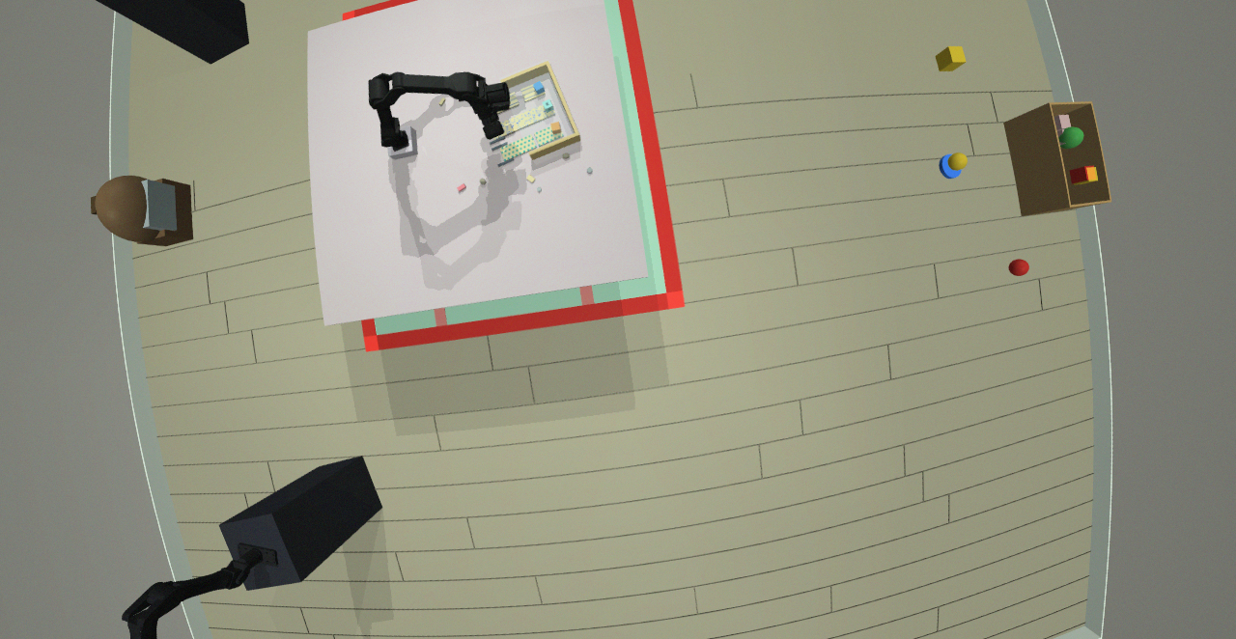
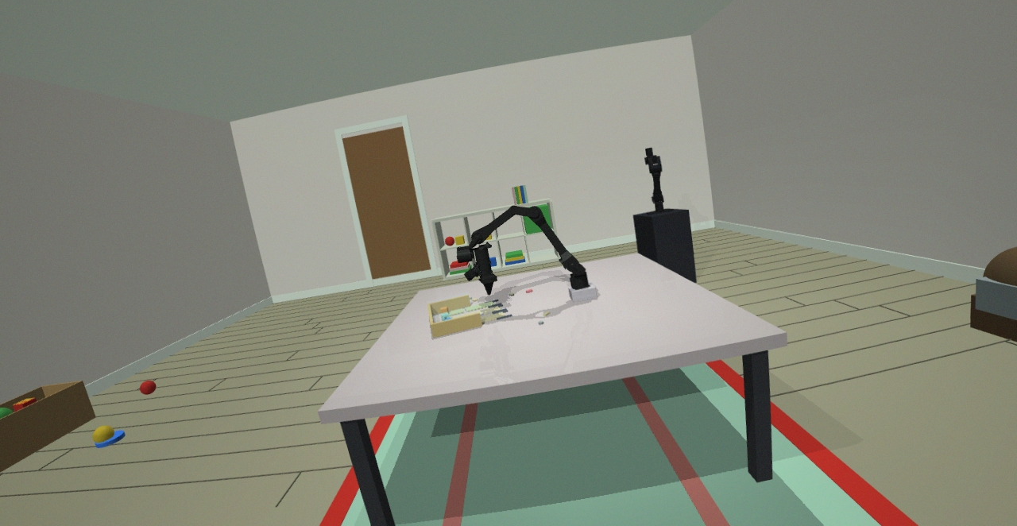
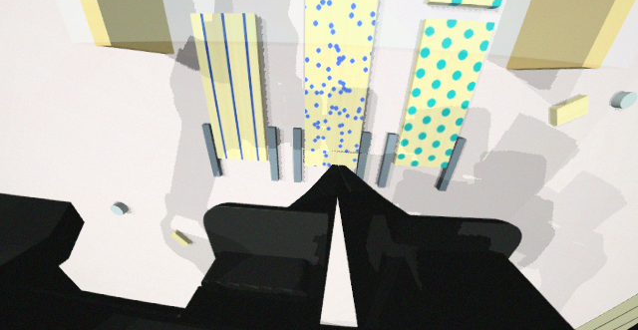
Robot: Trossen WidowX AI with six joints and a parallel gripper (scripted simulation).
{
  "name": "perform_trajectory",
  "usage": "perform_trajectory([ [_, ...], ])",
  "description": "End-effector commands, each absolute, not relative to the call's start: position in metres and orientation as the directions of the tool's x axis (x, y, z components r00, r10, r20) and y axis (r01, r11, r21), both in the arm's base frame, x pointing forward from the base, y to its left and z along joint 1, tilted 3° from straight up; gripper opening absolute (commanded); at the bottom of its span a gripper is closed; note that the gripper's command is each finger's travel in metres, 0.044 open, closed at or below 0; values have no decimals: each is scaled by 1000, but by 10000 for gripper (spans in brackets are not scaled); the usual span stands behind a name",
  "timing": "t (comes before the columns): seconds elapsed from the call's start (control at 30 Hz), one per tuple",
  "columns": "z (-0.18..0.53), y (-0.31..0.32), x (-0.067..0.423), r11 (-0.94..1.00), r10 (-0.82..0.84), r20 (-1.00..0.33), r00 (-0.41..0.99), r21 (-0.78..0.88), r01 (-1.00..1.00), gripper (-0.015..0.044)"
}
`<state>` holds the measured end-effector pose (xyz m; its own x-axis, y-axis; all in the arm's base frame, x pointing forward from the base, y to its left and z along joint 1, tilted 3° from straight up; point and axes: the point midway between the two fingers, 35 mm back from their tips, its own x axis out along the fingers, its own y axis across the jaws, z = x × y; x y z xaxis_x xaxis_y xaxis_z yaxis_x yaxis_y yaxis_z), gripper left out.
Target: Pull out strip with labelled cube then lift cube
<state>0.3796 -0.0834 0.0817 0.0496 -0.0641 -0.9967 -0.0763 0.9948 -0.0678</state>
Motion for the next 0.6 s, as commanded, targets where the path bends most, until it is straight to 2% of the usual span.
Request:
perform_trajectory([
  [0.0, 73, -84, 380, 995, -60, -997, 45, -64, -81, 0],
  [0.57, 45, -85, 380, 995, -61, -997, 45, -64, -81, 0],
])
